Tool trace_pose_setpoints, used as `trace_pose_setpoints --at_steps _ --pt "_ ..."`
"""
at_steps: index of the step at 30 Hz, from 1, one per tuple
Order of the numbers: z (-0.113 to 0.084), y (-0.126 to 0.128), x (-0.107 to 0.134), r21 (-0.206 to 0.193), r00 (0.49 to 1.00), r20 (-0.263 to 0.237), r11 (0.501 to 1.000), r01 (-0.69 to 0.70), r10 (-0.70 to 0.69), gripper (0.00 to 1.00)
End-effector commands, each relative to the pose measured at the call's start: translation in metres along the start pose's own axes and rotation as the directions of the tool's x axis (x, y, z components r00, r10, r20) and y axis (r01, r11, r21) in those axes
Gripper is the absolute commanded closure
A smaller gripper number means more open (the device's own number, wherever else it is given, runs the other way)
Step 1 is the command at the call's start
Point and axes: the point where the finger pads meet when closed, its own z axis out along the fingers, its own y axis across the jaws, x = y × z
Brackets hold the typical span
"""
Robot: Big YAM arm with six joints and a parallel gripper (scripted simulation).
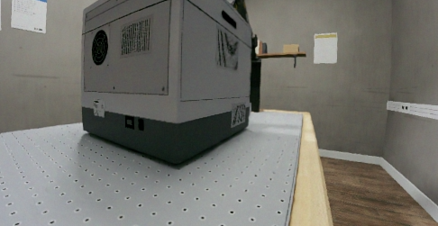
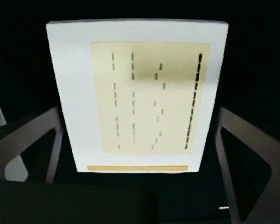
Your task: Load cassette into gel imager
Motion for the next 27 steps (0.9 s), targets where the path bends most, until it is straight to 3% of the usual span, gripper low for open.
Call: trace_pose_setpoints --at_steps 1,11,17,27 --pt "0.000 -0.016 -0.007 0.032 1.000 0.001 0.999 0.006 -0.006 0.08" --pt "0.000 -0.016 -0.007 0.032 1.000 0.001 0.999 0.006 -0.006 0.08" --pt "-0.016 -0.024 -0.008 0.048 1.000 0.002 0.999 0.007 -0.007 0.08" --pt "-0.012 -0.014 -0.006 0.052 1.000 0.001 0.999 0.005 -0.005 0.08"
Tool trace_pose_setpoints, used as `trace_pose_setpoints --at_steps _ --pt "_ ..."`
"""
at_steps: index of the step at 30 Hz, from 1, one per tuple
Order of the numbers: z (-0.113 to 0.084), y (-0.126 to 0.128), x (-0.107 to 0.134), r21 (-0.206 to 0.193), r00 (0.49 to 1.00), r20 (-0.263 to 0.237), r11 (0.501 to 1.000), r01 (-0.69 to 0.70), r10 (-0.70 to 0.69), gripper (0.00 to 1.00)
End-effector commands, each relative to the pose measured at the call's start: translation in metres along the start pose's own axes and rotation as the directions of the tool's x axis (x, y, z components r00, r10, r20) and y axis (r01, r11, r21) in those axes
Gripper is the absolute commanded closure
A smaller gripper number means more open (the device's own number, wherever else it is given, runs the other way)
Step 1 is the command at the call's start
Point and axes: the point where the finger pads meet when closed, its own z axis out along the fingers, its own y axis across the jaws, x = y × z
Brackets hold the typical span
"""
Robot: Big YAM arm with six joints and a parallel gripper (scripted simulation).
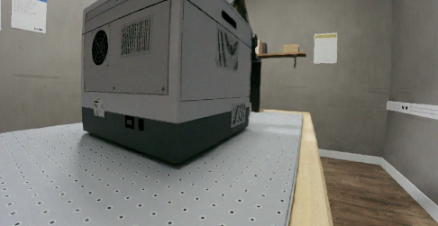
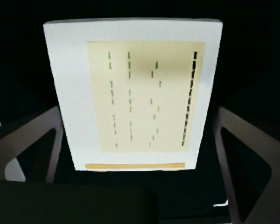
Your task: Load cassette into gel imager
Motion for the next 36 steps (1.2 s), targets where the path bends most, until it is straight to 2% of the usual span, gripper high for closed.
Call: trace_pose_setpoints --at_steps 1,7,36 --pt "-0.010 -0.012 -0.006 0.035 1.000 0.001 0.999 0.004 -0.004 0.08" --pt "-0.012 -0.023 -0.006 0.036 1.000 0.001 0.999 0.004 -0.004 0.08" --pt "-0.012 -0.023 -0.006 0.036 1.000 0.001 0.999 0.004 -0.004 0.08"
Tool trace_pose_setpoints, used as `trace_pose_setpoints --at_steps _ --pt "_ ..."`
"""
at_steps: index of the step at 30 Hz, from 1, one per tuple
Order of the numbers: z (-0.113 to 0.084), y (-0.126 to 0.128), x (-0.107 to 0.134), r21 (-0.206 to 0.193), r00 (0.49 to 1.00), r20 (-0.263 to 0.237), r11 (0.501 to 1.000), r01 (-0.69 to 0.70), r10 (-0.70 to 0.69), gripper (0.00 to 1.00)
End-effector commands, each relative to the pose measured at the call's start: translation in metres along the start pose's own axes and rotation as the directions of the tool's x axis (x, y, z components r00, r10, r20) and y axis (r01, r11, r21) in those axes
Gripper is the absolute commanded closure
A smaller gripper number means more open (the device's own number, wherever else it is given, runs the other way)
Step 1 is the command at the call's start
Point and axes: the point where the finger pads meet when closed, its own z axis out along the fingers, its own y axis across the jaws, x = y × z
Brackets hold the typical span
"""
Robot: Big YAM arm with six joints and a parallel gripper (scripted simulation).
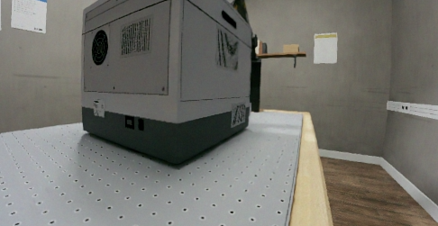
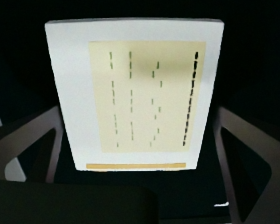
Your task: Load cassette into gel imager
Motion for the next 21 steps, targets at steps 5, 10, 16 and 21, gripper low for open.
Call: trace_pose_setpoints --at_steps 5,10,16,21 --pt "-0.012 -0.024 -0.006 0.037 1.000 0.001 0.999 0.004 -0.004 0.08" --pt "-0.016 -0.027 -0.006 0.066 1.000 0.001 0.998 0.003 -0.003 0.08" --pt "-0.009 -0.014 -0.005 0.053 1.000 0.000 0.999 0.001 -0.001 0.08" --pt "-0.010 -0.021 -0.006 0.074 1.000 0.001 0.997 0.004 -0.004 0.08"
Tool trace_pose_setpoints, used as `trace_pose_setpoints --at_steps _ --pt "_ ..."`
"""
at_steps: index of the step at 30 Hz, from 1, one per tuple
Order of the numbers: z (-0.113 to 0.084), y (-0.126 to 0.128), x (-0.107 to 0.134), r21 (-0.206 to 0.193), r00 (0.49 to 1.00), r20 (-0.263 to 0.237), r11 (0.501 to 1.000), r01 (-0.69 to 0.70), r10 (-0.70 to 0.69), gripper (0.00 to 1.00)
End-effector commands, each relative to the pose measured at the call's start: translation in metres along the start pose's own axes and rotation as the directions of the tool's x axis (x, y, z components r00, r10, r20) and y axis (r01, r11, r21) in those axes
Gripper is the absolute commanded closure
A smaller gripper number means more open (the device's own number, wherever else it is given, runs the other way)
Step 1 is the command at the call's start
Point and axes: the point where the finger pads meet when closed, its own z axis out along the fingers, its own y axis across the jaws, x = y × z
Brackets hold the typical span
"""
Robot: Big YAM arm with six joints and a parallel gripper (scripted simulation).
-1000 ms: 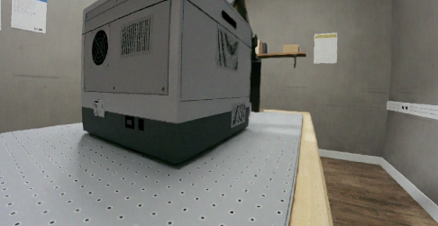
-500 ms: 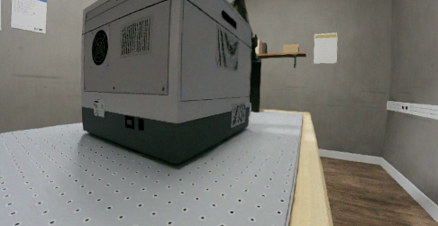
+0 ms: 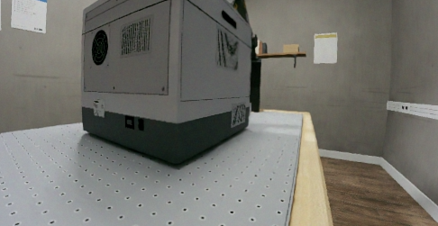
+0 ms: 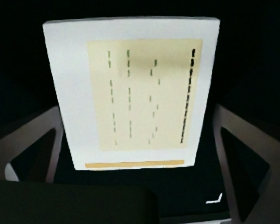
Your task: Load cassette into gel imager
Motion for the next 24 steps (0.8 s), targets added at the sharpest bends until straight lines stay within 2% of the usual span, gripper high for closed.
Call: trace_pose_setpoints --at_steps 1,6,24 --pt "-0.009 -0.017 -0.005 0.039 1.000 0.001 0.999 0.003 -0.003 0.08" --pt "-0.019 -0.010 -0.004 0.018 1.000 -0.001 1.000 0.002 -0.002 0.08" --pt "-0.040 -0.010 0.003 0.019 1.000 -0.004 1.000 0.000 0.000 0.08"
